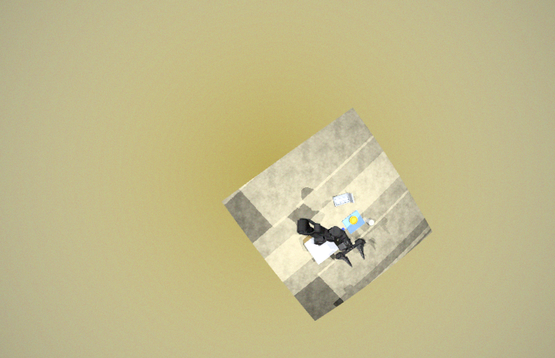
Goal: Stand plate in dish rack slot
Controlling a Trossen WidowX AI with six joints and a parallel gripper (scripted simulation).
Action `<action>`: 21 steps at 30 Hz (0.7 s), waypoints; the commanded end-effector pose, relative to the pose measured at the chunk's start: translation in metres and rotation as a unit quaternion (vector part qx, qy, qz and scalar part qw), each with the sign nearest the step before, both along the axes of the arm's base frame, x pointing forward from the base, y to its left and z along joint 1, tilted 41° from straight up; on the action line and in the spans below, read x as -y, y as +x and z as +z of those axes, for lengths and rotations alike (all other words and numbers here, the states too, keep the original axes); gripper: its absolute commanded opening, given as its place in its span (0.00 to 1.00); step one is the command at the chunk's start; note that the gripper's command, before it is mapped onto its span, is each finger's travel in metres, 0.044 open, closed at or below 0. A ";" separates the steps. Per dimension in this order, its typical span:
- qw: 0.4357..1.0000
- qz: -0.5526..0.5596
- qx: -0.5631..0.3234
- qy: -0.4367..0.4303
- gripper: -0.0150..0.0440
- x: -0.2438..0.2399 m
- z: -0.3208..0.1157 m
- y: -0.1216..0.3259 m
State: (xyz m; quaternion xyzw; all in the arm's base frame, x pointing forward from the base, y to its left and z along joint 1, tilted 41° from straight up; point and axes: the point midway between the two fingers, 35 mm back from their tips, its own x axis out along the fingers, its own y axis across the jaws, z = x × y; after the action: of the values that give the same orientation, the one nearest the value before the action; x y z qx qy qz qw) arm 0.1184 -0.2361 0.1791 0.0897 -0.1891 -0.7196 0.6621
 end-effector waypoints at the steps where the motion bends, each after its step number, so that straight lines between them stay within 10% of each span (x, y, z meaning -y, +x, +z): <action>1: 1.000 0.001 -0.002 0.001 0.93 0.000 0.000 0.001; 21: 0.945 0.153 -0.271 0.103 0.93 0.035 -0.046 0.107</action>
State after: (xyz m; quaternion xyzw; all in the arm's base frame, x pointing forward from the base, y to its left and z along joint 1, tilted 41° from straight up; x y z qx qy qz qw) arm 0.2094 -0.2676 0.1435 0.0000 0.0450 -0.6445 0.7633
